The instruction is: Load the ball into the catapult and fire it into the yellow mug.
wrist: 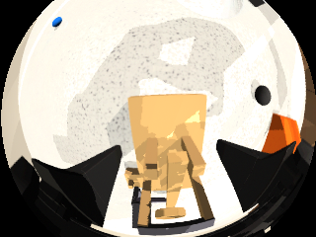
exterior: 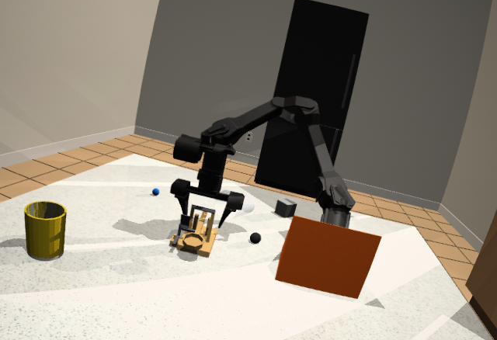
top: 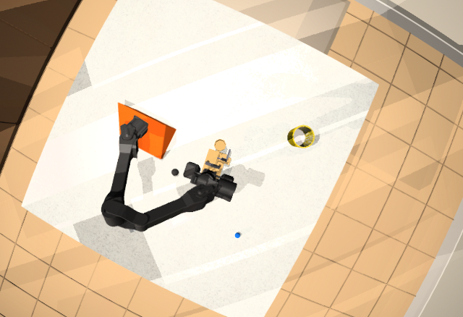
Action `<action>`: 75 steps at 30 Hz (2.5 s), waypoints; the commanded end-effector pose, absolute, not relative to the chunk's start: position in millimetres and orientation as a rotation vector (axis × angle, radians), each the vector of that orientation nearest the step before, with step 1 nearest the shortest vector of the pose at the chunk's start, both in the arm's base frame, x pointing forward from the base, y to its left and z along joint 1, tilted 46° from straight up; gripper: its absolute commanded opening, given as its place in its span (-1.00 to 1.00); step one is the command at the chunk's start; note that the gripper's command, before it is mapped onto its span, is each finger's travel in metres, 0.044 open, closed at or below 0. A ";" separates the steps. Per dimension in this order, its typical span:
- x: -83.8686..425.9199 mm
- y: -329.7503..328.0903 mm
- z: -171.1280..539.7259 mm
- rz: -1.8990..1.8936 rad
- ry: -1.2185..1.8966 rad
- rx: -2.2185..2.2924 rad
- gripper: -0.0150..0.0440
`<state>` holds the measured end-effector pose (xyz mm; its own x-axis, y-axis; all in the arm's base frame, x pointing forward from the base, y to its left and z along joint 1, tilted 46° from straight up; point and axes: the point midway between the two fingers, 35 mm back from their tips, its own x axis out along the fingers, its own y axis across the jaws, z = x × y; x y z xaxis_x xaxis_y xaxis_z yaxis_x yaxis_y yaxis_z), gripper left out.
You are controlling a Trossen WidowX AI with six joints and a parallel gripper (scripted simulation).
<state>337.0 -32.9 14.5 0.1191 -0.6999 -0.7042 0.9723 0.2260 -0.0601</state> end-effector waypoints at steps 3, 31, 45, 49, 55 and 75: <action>337.2 -39.8 8.5 -1.291 0.699 0.468 1.00; 331.2 -4.8 42.7 -1.292 0.702 0.475 -0.49; 327.9 47.9 -8.8 -1.097 0.954 0.142 -0.49; 325.3 64.2 -25.8 -1.029 1.024 0.031 -0.49; 320.5 89.0 -52.9 -0.924 1.122 -0.137 -0.49; 322.8 101.9 -89.6 -0.843 1.187 -0.261 -0.49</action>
<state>322.7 101.8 -87.4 0.1137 -0.6979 -0.7071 0.4477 0.6714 -0.5906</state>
